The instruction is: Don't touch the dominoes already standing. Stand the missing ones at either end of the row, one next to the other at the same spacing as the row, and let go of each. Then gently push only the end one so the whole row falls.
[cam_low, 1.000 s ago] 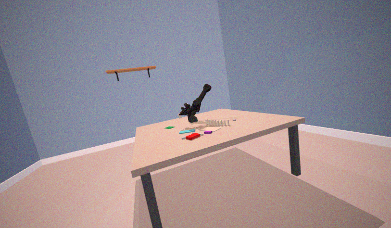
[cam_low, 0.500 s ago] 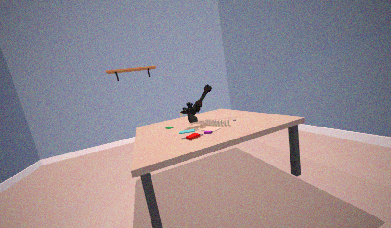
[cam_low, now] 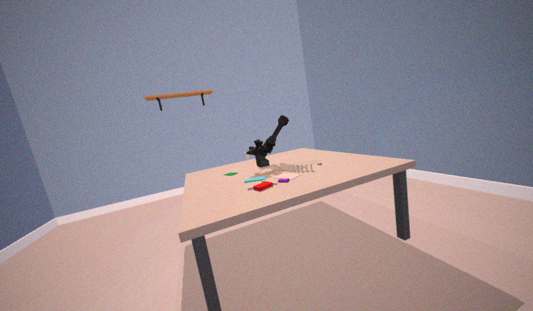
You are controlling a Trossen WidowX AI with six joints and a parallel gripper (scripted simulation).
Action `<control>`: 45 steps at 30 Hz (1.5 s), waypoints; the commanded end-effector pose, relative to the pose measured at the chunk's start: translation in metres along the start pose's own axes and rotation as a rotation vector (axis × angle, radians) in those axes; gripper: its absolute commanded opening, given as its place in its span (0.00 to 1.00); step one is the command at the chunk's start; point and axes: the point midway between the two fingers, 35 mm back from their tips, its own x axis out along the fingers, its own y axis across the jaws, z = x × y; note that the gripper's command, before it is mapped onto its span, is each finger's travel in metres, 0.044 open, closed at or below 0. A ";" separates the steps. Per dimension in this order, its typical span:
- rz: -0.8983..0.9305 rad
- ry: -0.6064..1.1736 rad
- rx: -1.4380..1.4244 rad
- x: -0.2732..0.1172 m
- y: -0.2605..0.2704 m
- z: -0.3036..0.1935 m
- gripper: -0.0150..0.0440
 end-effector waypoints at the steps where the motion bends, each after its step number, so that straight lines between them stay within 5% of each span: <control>1: -0.002 -0.004 0.007 0.000 0.000 -0.001 0.30; 45: -0.003 0.006 -0.003 0.006 -0.002 -0.113 0.30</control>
